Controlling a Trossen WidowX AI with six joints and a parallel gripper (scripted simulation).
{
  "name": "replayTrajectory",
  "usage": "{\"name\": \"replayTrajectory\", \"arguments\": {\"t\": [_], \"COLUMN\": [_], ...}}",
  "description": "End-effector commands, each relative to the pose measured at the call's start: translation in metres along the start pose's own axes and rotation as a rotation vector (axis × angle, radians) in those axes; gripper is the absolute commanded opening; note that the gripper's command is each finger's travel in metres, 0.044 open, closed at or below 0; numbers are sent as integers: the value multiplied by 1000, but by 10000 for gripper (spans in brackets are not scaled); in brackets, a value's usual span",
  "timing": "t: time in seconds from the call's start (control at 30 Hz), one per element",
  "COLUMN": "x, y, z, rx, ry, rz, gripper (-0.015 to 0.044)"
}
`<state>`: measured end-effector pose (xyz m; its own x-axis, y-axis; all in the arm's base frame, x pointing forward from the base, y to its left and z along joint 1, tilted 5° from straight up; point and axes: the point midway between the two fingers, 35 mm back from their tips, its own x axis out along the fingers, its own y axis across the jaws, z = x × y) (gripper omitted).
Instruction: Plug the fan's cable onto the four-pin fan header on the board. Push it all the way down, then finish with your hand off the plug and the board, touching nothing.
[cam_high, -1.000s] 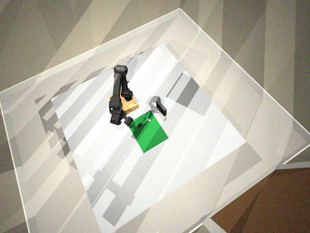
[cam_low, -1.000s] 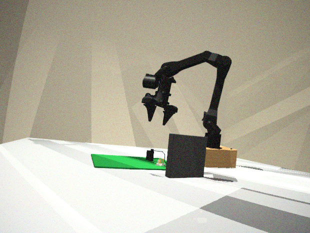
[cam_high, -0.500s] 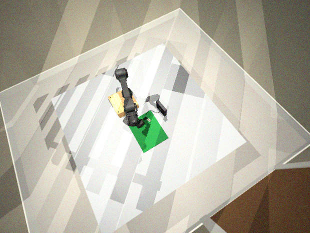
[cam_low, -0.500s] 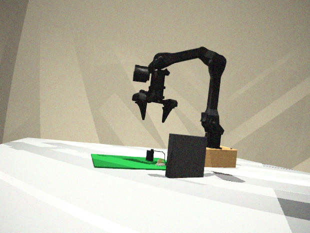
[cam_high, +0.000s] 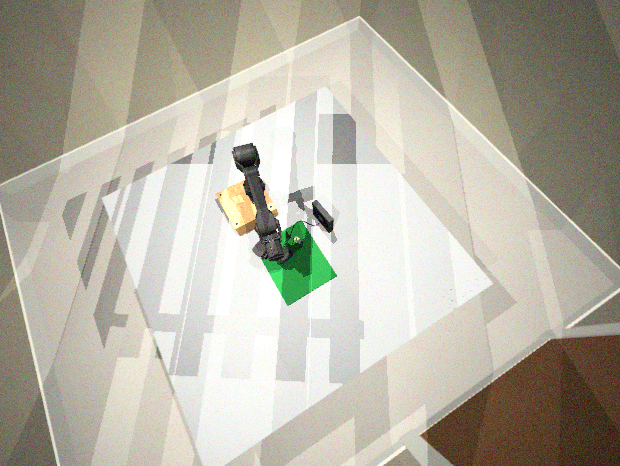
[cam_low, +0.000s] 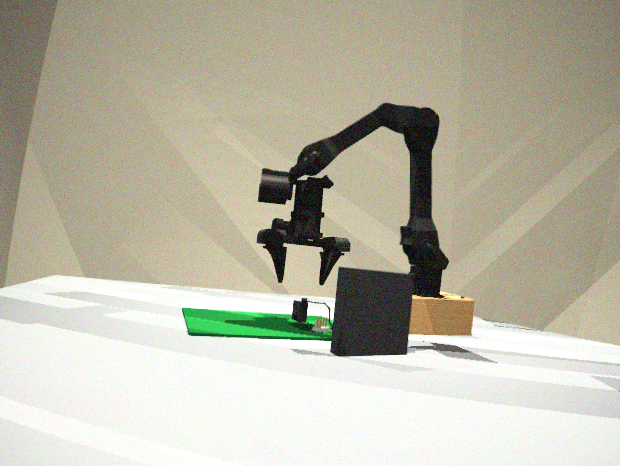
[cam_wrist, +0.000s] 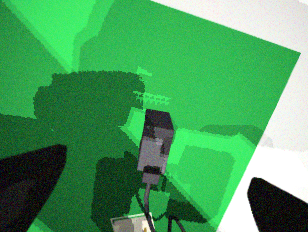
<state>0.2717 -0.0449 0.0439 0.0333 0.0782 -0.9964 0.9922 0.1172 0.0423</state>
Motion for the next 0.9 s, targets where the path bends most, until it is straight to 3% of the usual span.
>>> {"name": "replayTrajectory", "arguments": {"t": [0.0,0.87], "x": [14,41], "y": [-1,0], "z": [0,1], "rx": [6,5], "ry": [-9,-9], "rz": [12,12], "gripper": [440,440]}}
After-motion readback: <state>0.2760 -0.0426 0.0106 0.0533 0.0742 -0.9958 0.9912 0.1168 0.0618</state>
